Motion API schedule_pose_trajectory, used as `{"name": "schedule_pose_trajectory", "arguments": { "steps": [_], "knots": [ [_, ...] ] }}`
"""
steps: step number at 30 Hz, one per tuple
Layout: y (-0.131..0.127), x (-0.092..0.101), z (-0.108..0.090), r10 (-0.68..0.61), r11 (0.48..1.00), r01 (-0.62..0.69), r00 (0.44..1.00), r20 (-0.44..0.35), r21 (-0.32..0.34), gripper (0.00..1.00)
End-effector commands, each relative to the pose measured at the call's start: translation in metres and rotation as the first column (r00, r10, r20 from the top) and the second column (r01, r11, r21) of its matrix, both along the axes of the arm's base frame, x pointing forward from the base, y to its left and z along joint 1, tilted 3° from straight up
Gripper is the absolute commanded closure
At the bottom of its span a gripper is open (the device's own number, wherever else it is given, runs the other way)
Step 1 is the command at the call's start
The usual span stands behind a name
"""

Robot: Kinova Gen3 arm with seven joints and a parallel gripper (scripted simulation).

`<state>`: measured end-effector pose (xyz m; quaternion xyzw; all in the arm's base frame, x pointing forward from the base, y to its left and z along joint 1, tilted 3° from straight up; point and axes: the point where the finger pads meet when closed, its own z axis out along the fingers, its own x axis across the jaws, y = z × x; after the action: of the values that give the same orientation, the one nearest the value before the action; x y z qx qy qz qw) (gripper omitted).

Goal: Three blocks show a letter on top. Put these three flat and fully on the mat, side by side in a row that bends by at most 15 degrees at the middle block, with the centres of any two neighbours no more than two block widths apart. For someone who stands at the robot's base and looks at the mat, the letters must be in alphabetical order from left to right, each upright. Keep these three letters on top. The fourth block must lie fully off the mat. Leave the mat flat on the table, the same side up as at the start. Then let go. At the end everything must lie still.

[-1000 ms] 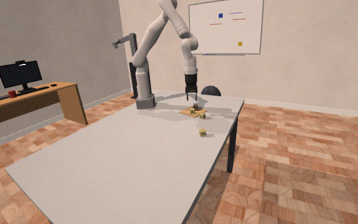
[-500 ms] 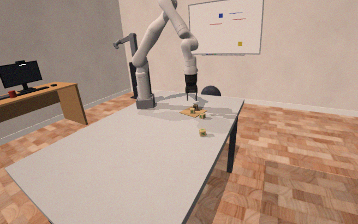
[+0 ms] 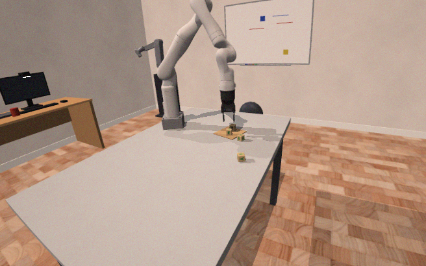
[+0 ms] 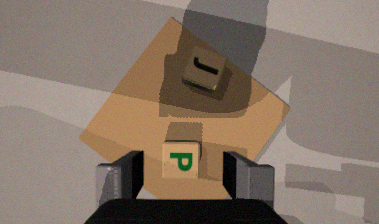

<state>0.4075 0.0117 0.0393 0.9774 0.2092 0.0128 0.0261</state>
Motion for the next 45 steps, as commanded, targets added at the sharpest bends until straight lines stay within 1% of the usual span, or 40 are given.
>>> {"name": "schedule_pose_trajectory", "arguments": {
  "steps": [1,16,27,33,45],
  "knots": [
    [-0.002,-0.001,-0.002,-0.003,1.000,0.003,1.000,-0.004,-0.001,0.00],
    [-0.003,0.001,-0.026,-0.003,1.000,0.003,1.000,-0.004,-0.001,0.00],
    [-0.004,0.001,-0.036,-0.003,1.000,0.003,1.000,-0.004,-0.001,0.00],
    [-0.004,0.001,-0.040,-0.003,1.000,0.003,1.000,-0.004,-0.001,0.00],
    [-0.004,0.001,-0.041,-0.003,1.000,0.003,1.000,-0.004,-0.001,0.00]
  ]
}}
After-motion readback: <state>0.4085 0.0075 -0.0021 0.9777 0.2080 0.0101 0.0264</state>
